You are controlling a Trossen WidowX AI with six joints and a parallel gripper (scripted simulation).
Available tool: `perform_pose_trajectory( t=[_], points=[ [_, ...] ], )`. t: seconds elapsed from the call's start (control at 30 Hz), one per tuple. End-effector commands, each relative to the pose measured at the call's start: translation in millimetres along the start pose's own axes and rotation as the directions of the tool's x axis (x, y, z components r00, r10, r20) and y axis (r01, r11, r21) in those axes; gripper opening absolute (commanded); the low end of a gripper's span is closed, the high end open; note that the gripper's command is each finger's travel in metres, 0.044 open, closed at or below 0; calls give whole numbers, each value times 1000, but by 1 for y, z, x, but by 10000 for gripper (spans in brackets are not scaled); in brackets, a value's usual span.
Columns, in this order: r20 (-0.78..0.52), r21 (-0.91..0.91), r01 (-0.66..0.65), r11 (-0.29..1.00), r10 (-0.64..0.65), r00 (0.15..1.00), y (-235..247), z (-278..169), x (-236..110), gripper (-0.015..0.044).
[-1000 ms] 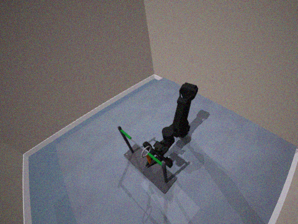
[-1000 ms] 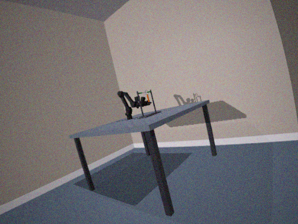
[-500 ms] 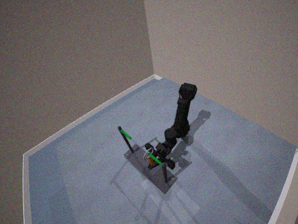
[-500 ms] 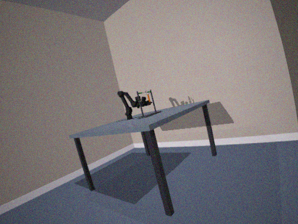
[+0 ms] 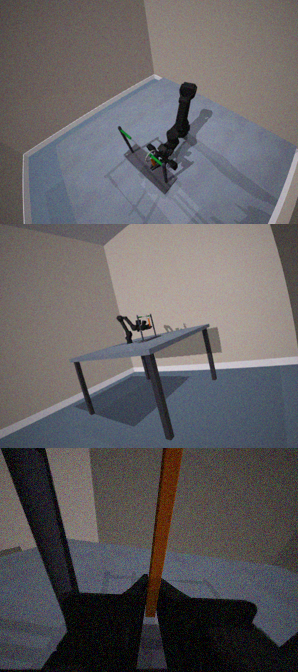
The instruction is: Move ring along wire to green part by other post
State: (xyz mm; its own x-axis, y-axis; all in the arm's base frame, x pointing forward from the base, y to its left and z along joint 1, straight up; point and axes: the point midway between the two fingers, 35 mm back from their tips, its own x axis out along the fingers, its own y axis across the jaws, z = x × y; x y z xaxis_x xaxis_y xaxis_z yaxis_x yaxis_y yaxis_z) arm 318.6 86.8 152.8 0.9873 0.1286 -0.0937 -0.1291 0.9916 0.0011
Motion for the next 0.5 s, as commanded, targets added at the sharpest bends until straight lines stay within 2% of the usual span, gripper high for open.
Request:
perform_pose_trajectory(
  t=[0.0,0.1,0.47],
  points=[
    [-33,6,2,1000,-2,999,3,2,-4,-150],
    [-75,7,1,1000,-1,997,6,2,-9,-150],
    [-108,7,2,1000,-1,994,7,-9,-13,-150]
  ],
)
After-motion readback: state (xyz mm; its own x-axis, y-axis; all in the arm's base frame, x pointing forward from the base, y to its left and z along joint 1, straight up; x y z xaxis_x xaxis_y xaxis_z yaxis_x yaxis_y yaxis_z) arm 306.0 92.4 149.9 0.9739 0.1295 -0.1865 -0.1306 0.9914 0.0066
